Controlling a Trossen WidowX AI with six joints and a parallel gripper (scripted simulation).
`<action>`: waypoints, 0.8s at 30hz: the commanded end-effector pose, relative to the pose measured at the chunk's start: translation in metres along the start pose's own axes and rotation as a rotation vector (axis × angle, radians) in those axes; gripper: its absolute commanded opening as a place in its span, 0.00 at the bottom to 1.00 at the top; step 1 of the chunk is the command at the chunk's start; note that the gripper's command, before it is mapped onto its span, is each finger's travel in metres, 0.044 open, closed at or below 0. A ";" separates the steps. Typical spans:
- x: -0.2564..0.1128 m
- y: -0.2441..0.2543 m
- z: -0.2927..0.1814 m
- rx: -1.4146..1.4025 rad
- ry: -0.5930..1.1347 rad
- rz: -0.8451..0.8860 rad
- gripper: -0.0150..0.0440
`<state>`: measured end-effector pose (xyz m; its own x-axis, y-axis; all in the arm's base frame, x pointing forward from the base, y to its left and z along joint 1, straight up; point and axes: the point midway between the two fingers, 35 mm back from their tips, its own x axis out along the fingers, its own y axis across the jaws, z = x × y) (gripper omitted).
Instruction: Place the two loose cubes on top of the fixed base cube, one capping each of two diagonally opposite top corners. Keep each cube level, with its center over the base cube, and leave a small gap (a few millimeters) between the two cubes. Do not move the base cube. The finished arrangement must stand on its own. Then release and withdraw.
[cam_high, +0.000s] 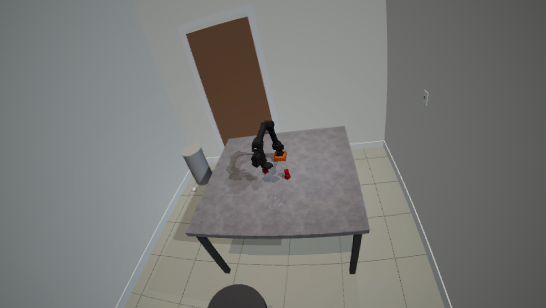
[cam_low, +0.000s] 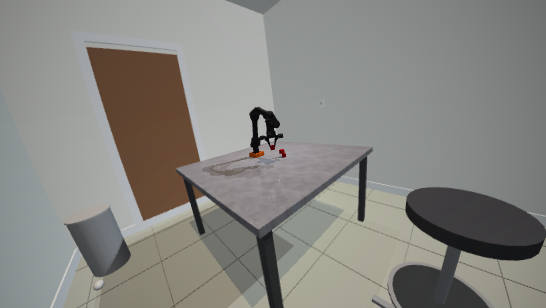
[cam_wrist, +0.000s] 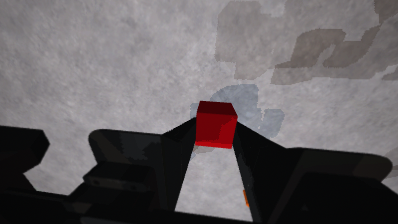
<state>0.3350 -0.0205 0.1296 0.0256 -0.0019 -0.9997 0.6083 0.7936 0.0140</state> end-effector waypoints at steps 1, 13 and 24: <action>0.000 0.010 -0.009 -0.059 0.004 0.009 0.43; 0.002 0.036 -0.036 -0.238 0.012 0.020 0.43; 0.004 0.055 -0.058 -0.406 0.014 0.023 0.43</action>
<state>0.3243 0.0510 0.1257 0.0227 0.0197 -0.9995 0.2900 0.9567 0.0254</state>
